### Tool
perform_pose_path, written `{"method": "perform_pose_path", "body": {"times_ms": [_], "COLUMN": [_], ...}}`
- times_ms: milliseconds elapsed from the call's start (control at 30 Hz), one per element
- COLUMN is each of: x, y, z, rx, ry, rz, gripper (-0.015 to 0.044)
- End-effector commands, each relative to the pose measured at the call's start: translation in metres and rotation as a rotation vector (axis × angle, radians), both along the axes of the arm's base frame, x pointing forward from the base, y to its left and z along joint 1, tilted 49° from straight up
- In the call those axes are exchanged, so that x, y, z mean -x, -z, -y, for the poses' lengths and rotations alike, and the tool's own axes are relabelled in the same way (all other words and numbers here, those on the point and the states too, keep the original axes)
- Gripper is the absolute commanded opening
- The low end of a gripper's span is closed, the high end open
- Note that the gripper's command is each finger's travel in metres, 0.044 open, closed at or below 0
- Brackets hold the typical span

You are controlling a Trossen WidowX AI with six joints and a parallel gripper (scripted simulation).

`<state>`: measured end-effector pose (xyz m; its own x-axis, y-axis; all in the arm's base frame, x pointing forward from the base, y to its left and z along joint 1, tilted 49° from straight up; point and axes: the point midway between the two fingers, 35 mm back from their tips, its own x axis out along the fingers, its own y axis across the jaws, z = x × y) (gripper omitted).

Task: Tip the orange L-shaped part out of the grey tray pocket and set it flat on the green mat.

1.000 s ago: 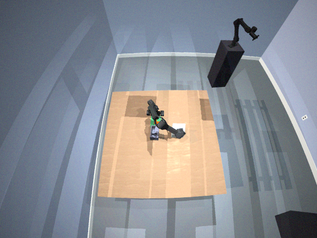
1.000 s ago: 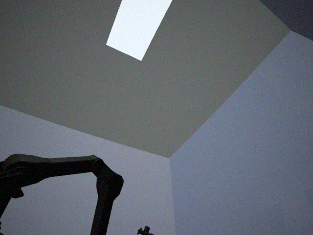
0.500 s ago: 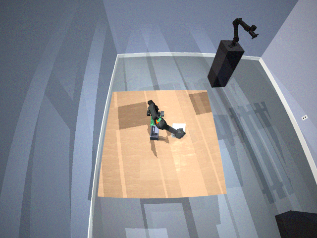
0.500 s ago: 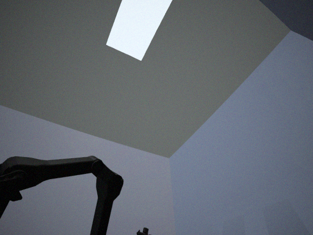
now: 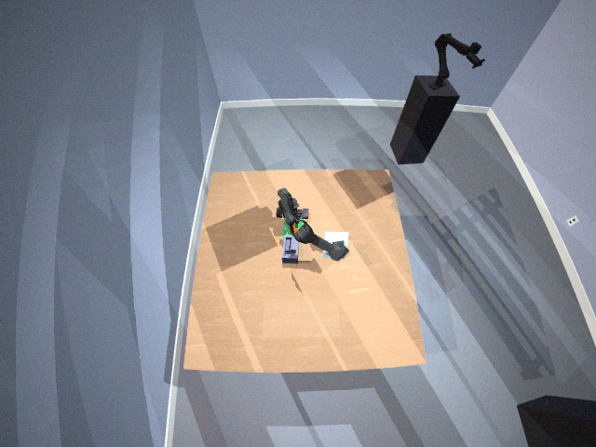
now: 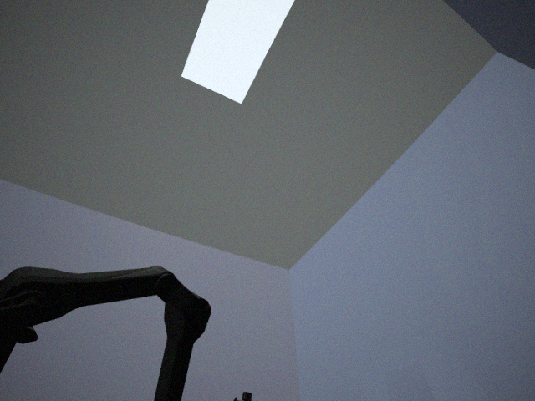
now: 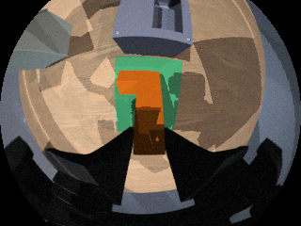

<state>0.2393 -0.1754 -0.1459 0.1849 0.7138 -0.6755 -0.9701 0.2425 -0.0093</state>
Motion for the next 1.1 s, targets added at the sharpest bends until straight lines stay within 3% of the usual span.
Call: {"method": "perform_pose_path", "body": {"times_ms": [0, 233, 333, 1067], "x": [0.0, 0.01, 0.017, 0.016], "y": [0.0, -0.041, -0.059, -0.053], "z": [0.0, 0.047, 0.063, 0.061], "rx": [0.0, 0.001, -0.001, 0.002], "ry": [0.0, 0.004, 0.004, 0.018], "rz": [0.0, -0.003, -0.004, -0.001], "gripper": [0.0236, 0.04, 0.04, 0.04]}}
